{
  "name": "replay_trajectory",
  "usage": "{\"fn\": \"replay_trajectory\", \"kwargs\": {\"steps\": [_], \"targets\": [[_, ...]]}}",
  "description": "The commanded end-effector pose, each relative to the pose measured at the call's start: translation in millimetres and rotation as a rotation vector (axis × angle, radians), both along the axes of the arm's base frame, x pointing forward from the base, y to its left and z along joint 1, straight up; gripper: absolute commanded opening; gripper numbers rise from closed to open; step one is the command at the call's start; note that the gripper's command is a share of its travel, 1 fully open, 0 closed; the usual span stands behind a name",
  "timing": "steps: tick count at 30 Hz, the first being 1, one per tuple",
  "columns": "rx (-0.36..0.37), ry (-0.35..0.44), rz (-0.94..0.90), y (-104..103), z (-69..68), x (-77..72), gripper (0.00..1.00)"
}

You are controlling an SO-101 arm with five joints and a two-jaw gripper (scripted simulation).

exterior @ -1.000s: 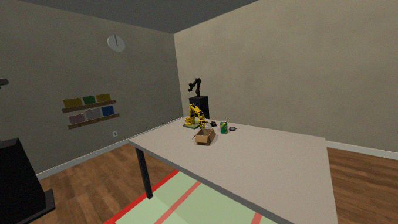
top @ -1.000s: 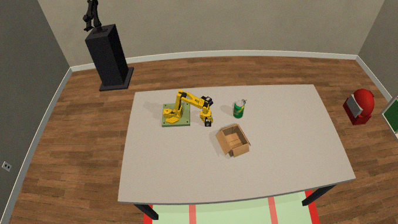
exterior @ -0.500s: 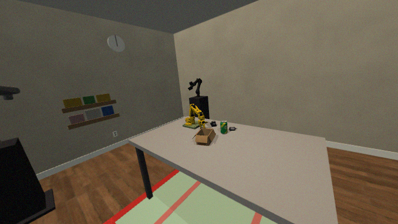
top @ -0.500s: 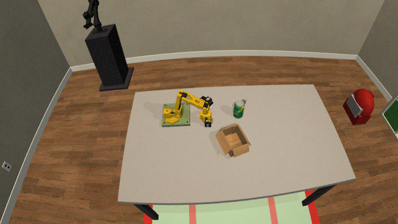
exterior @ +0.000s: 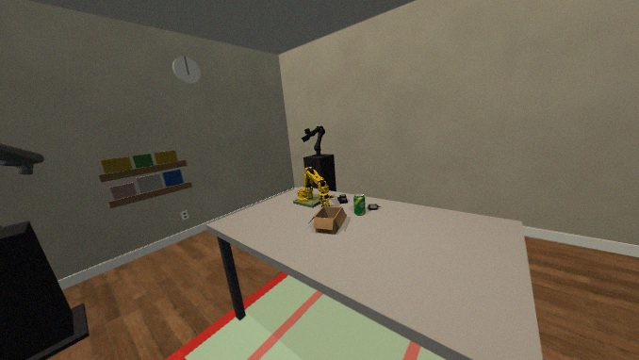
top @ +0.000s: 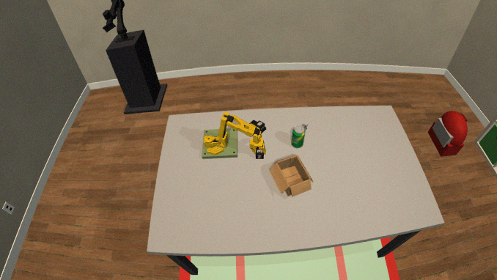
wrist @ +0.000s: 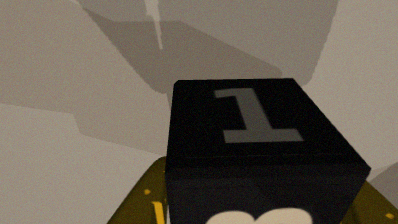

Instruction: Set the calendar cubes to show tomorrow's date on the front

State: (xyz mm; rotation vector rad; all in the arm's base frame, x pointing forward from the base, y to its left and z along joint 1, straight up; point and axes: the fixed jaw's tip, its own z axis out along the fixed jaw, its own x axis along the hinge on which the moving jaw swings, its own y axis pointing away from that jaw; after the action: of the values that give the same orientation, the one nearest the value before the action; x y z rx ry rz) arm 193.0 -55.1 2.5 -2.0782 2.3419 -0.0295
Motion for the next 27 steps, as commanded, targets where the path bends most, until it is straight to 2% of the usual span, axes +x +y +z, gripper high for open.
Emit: {"fn": "replay_trajectory", "kwargs": {"steps": [1, 11, 27], "targets": [[0.008, 0.023, -0.001, -0.6, -4.7, -4.7, 0.24], [0.008, 0.023, -0.001, -0.6, -4.7, -4.7, 0.25], [0.008, 0.023, -0.001, -0.6, -4.7, -4.7, 0.34]]}}
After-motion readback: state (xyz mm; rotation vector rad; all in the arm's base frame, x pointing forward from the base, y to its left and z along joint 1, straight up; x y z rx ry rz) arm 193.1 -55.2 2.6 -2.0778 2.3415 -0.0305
